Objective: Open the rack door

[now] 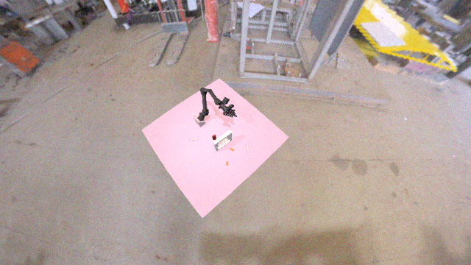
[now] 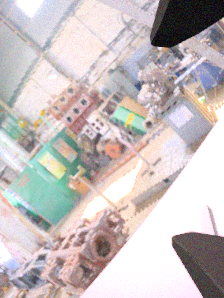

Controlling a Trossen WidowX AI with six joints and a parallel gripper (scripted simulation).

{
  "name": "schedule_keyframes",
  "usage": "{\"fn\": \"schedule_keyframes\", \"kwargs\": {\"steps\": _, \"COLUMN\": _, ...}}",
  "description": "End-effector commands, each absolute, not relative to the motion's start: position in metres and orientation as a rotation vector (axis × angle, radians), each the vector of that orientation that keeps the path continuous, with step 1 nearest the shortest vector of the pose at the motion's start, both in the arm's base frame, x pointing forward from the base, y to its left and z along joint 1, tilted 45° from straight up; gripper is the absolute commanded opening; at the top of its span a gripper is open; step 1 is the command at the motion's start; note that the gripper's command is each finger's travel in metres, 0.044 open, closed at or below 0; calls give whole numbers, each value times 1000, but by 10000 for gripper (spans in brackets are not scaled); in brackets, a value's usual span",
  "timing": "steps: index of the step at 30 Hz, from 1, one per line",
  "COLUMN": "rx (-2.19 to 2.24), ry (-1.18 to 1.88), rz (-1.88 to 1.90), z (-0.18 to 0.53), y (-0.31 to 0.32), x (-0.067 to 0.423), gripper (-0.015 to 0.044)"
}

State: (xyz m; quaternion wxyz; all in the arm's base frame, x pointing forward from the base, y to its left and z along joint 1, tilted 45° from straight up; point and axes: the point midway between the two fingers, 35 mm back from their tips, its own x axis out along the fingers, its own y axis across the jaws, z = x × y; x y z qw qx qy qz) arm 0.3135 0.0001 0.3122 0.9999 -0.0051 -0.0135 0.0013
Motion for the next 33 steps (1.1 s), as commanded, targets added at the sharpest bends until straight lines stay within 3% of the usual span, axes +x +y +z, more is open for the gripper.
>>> {"fn": "schedule_keyframes", "kwargs": {"steps": 1, "rx": -12, "ry": -23, "rz": 2, "z": 312, "y": 0, "x": 314, "gripper": 374}}
{"fn": "schedule_keyframes", "kwargs": {"steps": 4, "rx": -35, "ry": 38, "rz": 2, "z": 303, "y": -4, "x": 322, "gripper": 300}}
{"fn": "schedule_keyframes", "kwargs": {"steps": 33, "rx": -92, "ry": 747, "rz": 93, "z": 191, "y": -76, "x": 366, "gripper": 300}}
